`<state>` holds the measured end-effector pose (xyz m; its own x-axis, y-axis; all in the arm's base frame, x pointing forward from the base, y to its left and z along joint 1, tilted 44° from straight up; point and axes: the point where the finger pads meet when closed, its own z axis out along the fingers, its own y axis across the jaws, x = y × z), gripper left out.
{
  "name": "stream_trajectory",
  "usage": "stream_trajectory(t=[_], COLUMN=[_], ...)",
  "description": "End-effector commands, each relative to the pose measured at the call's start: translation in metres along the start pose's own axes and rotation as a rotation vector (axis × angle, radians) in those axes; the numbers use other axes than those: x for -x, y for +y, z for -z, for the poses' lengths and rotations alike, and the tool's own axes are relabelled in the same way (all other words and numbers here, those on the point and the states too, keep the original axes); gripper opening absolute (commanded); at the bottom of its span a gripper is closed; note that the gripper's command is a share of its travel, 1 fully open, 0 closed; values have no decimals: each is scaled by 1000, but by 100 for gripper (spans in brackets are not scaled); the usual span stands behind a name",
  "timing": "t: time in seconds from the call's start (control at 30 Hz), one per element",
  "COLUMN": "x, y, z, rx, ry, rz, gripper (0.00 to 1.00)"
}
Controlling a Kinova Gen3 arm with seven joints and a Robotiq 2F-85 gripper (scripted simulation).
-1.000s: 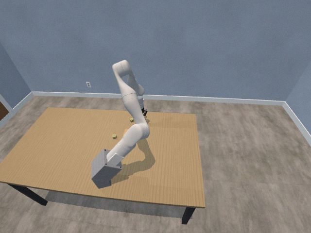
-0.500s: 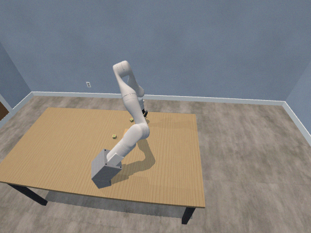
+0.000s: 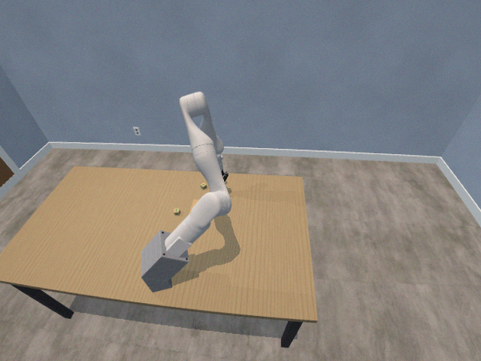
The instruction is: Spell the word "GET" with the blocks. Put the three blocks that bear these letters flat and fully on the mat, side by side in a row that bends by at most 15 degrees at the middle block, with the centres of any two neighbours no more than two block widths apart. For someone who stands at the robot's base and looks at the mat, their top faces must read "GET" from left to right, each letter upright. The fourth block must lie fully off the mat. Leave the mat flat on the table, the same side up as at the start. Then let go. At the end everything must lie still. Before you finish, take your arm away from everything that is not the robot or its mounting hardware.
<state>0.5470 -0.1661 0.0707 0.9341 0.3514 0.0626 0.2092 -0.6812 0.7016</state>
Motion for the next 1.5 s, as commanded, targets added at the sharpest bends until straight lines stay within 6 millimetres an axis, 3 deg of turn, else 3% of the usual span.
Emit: stream_trajectory(t=[0.0, 0.73, 1.47], x=[2, 9, 6], y=[2, 2, 2], z=[4, -2, 3], rx=[-7, -3, -2], ry=[25, 235, 606], rz=[-13, -9, -13], gripper=[26, 26, 26])
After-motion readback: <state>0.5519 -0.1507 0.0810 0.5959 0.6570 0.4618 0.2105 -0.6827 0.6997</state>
